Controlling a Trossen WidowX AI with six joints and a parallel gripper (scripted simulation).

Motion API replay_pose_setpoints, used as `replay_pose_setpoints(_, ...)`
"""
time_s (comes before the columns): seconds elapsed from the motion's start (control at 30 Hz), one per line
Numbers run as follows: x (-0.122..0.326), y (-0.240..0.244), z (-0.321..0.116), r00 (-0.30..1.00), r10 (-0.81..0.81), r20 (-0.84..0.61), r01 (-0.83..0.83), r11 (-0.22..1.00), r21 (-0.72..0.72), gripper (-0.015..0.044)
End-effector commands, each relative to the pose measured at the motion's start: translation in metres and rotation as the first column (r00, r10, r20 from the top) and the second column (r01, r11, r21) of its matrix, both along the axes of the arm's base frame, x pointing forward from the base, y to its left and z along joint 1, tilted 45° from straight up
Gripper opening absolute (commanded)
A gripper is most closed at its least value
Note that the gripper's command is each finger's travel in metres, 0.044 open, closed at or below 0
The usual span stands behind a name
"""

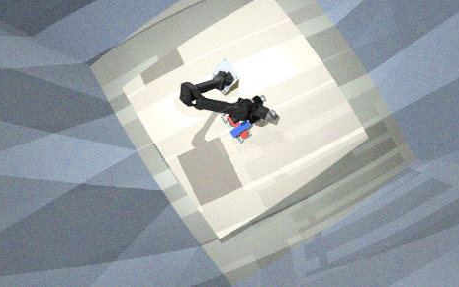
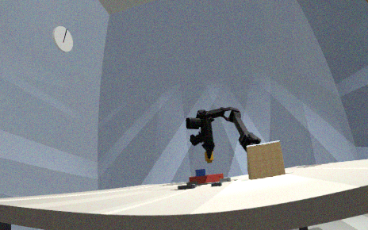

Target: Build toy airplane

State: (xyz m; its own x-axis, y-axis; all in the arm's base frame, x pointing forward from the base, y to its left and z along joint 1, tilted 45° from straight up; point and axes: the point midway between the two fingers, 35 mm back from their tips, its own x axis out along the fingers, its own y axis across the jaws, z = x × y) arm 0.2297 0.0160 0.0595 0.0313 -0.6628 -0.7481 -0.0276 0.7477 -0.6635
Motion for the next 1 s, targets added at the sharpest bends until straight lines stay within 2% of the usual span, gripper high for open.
replay_pose_setpoints(0.0,-0.003,-0.011,0.005,1.000,0.011,-0.006,-0.011,1.000,-0.009,0.0000)
replay_pose_setpoints(0.83,-0.027,-0.074,0.035,0.999,0.025,-0.038,-0.027,0.998,-0.058,0.0000)
replay_pose_setpoints(0.9,-0.027,-0.074,0.035,0.999,0.025,-0.038,-0.027,0.998,-0.058,0.0053)
replay_pose_setpoints(0.97,-0.027,-0.074,0.035,0.999,0.025,-0.038,-0.027,0.998,-0.058,0.0067)
